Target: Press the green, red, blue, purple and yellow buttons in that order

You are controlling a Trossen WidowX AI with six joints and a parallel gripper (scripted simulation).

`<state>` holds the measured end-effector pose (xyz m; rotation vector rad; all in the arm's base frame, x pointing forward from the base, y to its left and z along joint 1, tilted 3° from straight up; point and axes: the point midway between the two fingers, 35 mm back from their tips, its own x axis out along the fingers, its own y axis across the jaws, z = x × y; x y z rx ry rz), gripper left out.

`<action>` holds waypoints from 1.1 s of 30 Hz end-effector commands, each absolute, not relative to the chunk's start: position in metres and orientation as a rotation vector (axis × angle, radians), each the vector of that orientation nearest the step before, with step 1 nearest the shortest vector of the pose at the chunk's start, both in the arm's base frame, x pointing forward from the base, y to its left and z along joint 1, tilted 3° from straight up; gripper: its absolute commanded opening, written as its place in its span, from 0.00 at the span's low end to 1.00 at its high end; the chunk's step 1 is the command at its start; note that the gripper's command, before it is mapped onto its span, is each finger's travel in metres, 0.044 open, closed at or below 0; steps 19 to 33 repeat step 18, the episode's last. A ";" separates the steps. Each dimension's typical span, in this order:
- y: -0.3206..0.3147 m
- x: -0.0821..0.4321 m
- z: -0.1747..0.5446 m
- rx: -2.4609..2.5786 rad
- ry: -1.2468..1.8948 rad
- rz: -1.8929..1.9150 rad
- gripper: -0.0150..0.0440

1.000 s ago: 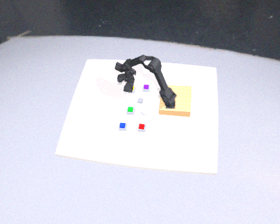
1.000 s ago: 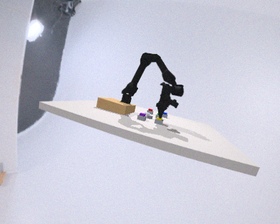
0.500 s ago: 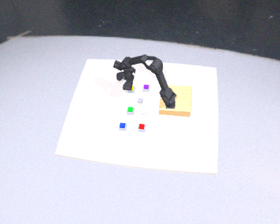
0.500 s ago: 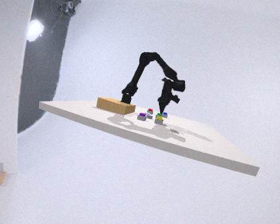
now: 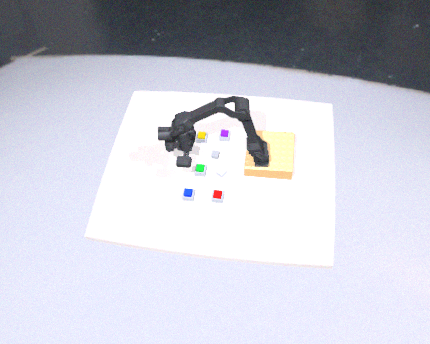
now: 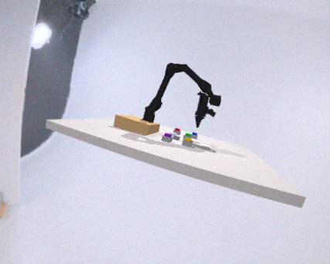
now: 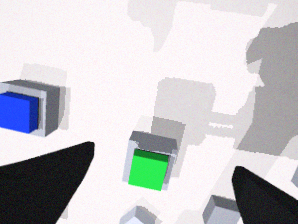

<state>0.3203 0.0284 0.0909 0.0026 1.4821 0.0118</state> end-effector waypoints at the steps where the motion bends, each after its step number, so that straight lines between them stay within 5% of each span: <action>1: 0.082 0.307 0.102 0.021 1.482 0.007 0.93; 12: 0.184 0.247 0.123 0.064 1.499 -0.005 0.93; 33: 0.187 0.244 0.123 0.066 1.499 -0.005 0.93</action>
